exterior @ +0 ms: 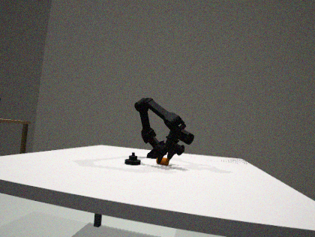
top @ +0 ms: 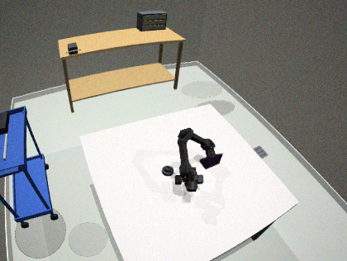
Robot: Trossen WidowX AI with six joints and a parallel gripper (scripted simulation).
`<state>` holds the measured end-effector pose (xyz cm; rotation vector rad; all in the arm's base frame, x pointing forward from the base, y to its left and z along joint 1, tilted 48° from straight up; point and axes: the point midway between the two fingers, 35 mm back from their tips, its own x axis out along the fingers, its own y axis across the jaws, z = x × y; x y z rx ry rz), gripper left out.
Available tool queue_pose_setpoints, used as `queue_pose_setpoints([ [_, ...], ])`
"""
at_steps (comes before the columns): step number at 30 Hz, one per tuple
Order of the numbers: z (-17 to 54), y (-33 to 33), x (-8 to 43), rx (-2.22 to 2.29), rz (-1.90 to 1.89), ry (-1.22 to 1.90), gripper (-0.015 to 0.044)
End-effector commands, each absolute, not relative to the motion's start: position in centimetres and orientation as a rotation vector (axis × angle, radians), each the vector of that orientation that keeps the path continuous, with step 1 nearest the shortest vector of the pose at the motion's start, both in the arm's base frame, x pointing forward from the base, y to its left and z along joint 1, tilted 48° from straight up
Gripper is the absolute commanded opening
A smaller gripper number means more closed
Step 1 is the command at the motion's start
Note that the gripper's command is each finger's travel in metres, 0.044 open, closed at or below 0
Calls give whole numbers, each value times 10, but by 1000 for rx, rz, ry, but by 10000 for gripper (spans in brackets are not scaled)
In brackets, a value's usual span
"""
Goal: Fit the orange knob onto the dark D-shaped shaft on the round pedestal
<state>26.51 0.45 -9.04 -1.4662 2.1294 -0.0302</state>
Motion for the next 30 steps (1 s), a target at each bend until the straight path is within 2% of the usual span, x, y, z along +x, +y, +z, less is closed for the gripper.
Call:
queue_pose_setpoints([
  [1,-92,2,263,-1477,-25,2133,361],
  [6,-92,2,263,-1477,-25,2133,240],
  [17,-92,2,263,-1477,-25,2133,240],
  [26,-92,2,263,-1477,-25,2133,180],
  [30,-92,2,263,-1474,-23,2130,179],
])
